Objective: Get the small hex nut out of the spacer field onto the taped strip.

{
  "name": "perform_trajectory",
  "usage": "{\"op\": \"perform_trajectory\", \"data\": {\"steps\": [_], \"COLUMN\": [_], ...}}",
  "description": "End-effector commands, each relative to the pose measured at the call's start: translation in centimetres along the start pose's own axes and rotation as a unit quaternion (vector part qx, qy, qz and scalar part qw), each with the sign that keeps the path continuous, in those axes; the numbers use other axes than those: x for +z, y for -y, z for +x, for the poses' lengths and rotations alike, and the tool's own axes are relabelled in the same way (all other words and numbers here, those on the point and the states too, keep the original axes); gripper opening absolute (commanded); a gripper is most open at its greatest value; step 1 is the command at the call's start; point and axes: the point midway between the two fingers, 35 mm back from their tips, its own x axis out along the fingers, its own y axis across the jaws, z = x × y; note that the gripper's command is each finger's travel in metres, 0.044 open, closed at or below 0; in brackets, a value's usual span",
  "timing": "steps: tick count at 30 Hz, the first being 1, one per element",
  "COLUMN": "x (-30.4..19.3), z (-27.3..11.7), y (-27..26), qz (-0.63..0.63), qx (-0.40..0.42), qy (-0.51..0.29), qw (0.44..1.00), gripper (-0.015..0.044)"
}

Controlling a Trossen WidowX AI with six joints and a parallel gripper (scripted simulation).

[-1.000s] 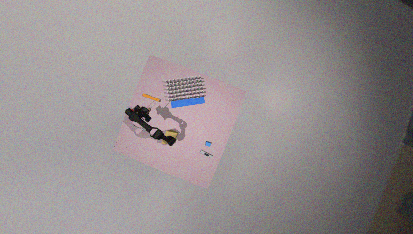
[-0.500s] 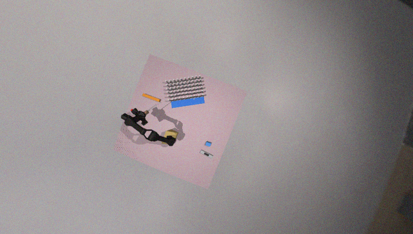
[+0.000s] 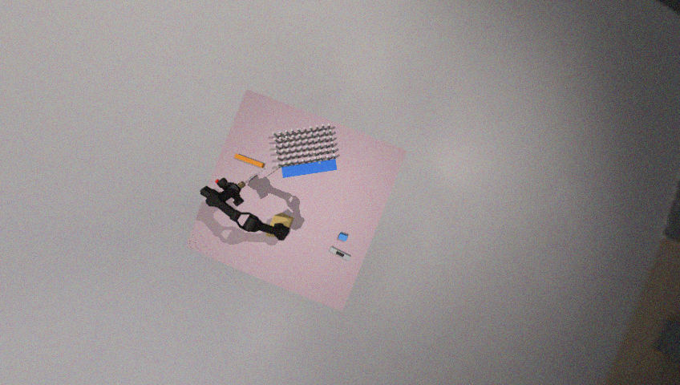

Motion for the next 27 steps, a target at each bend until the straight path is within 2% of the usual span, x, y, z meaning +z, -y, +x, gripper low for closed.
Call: {"op": "perform_trajectory", "data": {"steps": [1, 27], "x": [-0.1, -1.2], "z": [0.6, 3.5], "y": [0.0, 0.4], "qz": [0.000, 0.000], "qx": [0.001, 0.001], "qy": [0.004, 0.004], "qw": [1.000, 1.000], "gripper": [0.0000, 0.0000]}}
